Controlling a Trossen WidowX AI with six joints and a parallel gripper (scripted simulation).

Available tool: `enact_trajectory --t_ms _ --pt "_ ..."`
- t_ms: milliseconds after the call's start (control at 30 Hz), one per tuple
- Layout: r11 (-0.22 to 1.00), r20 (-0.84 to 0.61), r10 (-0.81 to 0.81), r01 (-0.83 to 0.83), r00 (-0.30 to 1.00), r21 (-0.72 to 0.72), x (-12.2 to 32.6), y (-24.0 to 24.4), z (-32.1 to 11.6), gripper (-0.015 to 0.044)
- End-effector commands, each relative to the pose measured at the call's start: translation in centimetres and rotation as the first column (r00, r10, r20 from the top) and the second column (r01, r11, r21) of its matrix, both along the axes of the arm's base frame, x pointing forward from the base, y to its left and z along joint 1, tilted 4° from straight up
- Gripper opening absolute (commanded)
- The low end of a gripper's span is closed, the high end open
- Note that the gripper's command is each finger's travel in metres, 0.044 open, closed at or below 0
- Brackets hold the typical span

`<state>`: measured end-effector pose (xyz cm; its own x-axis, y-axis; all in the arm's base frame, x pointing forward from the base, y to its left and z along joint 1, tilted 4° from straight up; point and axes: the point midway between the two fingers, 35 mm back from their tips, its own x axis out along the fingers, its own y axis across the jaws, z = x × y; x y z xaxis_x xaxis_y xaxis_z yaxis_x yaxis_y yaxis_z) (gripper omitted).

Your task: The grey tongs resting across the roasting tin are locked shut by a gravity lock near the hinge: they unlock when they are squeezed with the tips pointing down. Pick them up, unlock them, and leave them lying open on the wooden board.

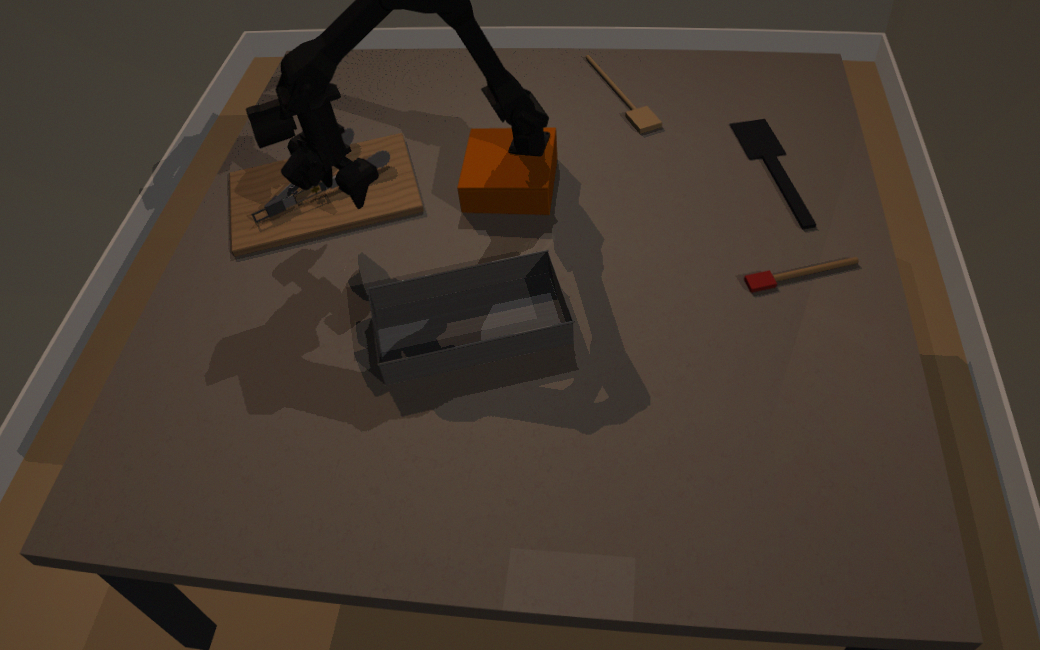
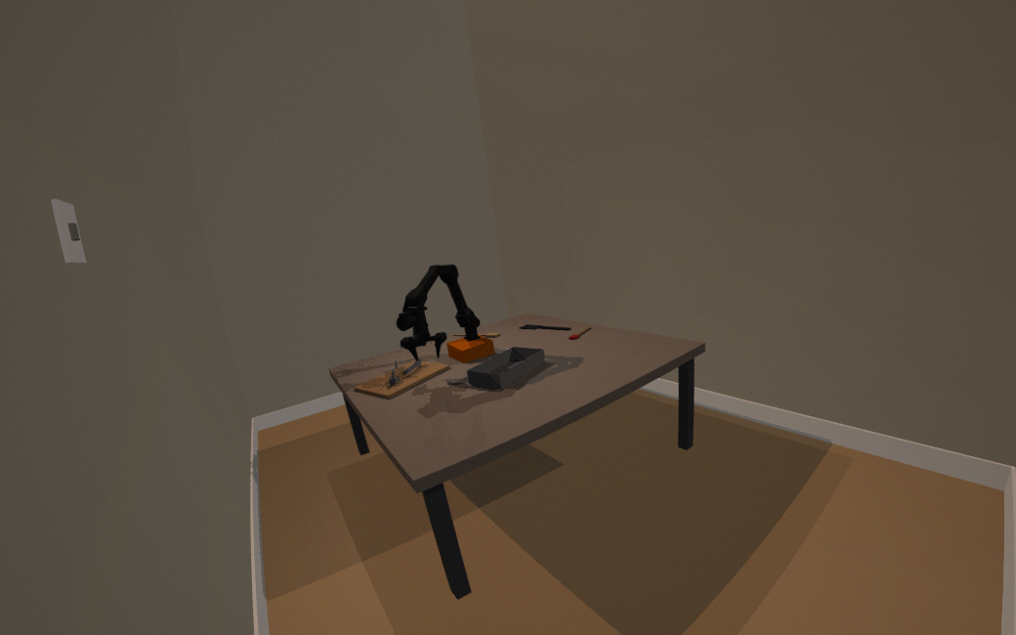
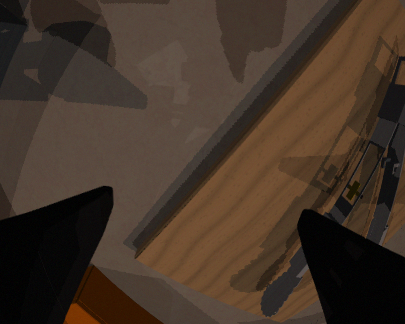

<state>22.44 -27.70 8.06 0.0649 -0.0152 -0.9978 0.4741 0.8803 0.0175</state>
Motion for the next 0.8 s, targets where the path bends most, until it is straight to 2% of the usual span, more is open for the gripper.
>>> enact_trajectory --t_ms 0,767 --pt "1.000 0.023 0.012 -0.011 1.000 -0.027 0.06 -0.13 3.85 0.0440" --pt "1.000 0.023 0.013 -0.013 1.000 -0.027 0.03 -0.11 4.09 0.0440"
